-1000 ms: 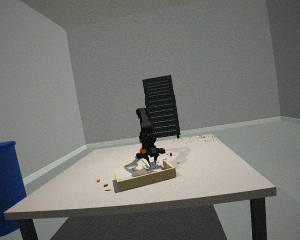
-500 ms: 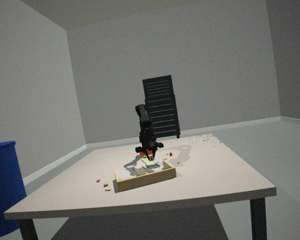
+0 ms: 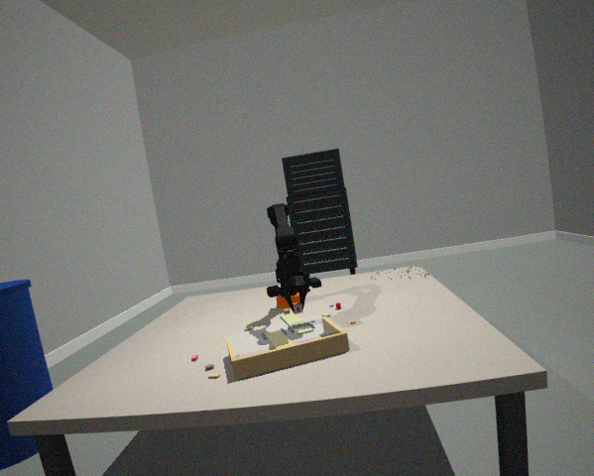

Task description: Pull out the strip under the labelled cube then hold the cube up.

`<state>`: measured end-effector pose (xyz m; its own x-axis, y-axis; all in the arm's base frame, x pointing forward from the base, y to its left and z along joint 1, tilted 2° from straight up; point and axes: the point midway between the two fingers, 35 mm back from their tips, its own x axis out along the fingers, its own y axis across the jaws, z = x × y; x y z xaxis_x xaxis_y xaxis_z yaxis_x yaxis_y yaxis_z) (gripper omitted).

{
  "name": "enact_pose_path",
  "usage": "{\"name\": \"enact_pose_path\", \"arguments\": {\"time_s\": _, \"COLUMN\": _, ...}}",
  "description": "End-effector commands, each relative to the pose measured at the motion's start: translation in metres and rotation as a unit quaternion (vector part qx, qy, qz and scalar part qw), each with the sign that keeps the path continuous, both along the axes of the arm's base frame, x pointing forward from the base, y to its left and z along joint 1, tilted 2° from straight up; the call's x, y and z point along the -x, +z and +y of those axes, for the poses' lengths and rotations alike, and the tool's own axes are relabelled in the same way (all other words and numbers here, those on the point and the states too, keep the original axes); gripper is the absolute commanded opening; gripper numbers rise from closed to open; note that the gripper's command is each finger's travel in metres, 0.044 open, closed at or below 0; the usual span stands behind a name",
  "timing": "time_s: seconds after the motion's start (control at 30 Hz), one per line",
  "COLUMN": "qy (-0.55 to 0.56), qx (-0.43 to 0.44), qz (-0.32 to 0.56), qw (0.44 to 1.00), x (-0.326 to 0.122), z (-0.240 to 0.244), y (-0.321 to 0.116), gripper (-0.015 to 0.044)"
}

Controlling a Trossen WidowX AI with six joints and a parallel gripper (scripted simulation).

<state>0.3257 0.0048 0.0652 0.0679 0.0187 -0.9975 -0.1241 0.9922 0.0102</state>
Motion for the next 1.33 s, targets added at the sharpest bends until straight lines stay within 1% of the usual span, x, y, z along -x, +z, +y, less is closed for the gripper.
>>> {"name": "enact_pose_path", "arguments": {"time_s": 0.0, "qy": -0.001, "qx": 0.002, "qz": 0.001, "qw": 1.000, "x": 0.018, "z": -0.001, "y": -0.002, "gripper": 0.0000}}
{"name": "enact_pose_path", "arguments": {"time_s": 0.17, "qy": -0.001, "qx": 0.002, "qz": 0.002, "qw": 1.000, "x": 0.023, "z": -0.001, "y": -0.002, "gripper": 0.0000}}
{"name": "enact_pose_path", "arguments": {"time_s": 0.37, "qy": -0.001, "qx": 0.002, "qz": 0.002, "qw": 1.000, "x": 0.025, "z": -0.001, "y": 0.029, "gripper": 0.0000}}
{"name": "enact_pose_path", "arguments": {"time_s": 0.43, "qy": -0.001, "qx": 0.002, "qz": 0.002, "qw": 1.000, "x": 0.025, "z": -0.001, "y": 0.033, "gripper": 0.0000}}
{"name": "enact_pose_path", "arguments": {"time_s": 1.3, "qy": -0.001, "qx": 0.002, "qz": 0.002, "qw": 1.000, "x": 0.025, "z": -0.001, "y": 0.033, "gripper": 0.0000}}
